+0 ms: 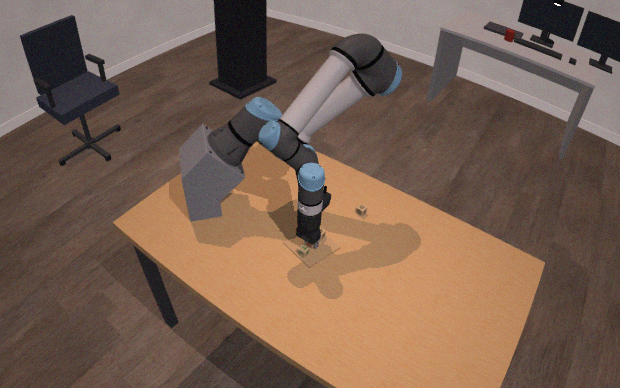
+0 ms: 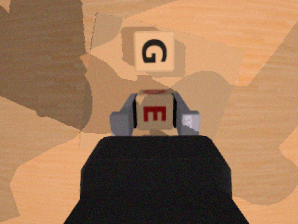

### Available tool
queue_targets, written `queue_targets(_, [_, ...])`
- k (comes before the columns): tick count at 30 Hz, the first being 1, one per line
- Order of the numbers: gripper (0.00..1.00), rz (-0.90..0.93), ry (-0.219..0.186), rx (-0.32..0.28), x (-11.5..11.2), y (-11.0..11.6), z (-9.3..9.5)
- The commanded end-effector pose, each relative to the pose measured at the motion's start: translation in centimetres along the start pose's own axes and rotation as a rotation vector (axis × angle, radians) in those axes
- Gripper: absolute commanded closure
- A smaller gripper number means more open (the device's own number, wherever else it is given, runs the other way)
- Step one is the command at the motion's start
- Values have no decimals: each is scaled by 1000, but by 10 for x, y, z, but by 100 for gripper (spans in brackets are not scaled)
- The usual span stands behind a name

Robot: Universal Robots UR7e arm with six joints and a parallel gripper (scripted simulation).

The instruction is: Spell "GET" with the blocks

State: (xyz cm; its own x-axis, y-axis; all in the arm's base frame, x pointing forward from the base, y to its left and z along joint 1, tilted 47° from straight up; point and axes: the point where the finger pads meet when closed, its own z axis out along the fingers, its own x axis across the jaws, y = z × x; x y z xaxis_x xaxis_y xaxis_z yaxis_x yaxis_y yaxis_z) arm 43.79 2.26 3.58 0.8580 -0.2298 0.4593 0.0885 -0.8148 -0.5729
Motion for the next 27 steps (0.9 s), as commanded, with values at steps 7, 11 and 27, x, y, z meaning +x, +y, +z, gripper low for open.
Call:
queue_targets(7, [19,0,1,0,0,0,0])
queue_targets(11, [19,0,1,0,0,0,0])
queue_targets(27, [13,0,1,0,0,0,-1])
